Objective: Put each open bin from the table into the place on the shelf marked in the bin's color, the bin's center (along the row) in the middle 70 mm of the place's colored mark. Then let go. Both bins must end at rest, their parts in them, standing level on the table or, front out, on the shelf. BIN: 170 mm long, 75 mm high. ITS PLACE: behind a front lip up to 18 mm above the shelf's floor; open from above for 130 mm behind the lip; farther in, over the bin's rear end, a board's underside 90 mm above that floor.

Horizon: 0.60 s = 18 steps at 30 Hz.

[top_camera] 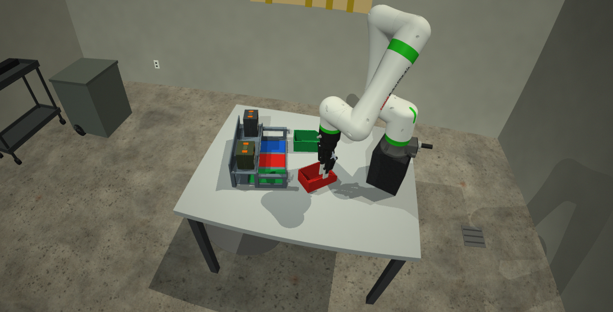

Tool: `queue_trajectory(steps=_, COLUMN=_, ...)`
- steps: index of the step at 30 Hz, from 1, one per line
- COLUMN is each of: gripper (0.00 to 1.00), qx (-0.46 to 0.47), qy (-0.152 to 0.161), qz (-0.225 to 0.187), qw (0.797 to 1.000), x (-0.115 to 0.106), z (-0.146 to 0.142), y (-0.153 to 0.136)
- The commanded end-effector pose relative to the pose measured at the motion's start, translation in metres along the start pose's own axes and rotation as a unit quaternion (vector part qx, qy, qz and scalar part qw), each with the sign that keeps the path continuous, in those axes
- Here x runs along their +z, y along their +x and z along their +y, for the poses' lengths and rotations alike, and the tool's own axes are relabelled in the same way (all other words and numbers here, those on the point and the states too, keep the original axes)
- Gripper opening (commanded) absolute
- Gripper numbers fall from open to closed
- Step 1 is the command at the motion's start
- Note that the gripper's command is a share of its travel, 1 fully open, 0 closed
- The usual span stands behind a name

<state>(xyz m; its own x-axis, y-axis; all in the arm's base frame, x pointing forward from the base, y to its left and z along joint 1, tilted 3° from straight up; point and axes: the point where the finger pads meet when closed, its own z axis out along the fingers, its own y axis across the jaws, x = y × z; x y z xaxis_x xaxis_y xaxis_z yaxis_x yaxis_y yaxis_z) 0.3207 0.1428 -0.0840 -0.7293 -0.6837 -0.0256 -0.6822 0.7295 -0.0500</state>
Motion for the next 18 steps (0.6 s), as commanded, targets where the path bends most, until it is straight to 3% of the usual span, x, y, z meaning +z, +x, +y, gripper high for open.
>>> queue_trajectory(steps=1, gripper=0.15, qx=0.000, qy=0.000, qz=0.000, qw=1.000, x=-0.0001, z=-0.0001, y=-0.0002)
queue_trajectory(steps=18, gripper=0.15, qx=0.000, qy=0.000, qz=0.000, qw=1.000, x=0.0055, z=-0.0001, y=-0.0002)
